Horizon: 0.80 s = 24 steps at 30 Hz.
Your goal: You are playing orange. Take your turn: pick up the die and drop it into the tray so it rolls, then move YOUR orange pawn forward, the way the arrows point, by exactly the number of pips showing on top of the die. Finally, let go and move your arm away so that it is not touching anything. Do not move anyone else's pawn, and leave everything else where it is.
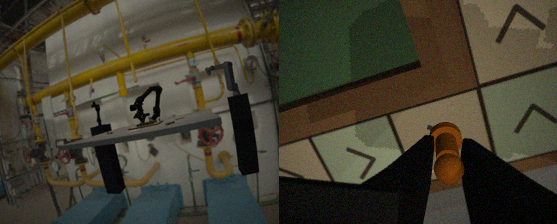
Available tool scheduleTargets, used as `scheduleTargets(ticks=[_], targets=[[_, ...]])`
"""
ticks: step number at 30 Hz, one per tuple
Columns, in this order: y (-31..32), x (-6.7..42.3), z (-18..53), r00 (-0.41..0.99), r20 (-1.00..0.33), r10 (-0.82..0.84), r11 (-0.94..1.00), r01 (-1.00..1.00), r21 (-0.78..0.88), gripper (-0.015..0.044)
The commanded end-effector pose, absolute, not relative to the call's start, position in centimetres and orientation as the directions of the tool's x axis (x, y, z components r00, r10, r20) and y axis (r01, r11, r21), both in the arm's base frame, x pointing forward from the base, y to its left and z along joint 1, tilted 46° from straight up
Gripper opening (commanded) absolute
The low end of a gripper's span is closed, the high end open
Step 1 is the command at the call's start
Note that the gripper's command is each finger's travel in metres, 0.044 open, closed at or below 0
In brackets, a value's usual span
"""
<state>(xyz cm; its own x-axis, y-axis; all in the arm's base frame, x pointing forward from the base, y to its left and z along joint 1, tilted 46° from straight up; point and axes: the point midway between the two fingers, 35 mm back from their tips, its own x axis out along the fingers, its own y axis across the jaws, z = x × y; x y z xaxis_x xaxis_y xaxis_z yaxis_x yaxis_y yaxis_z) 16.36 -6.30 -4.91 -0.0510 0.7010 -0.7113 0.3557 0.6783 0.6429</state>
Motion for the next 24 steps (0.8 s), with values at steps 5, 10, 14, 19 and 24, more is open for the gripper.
scheduleTargets(ticks=[5,10,14,19,24], targets=[[-6.2,16.4,-4.9,-0.047,-0.709,0.704,0.674,0.359,0.646,0.0],[-7.6,16.8,-3.9,-0.047,-0.71,0.702,0.675,0.36,0.644,0.0],[-9.1,17.1,-2.7,-0.047,-0.711,0.701,0.676,0.36,0.643,0.0],[-11.0,17.3,-0.9,-0.047,-0.713,0.699,0.678,0.362,0.64,0.0],[-12.8,17.3,1.0,-0.048,-0.715,0.698,0.679,0.363,0.639,0.0]])
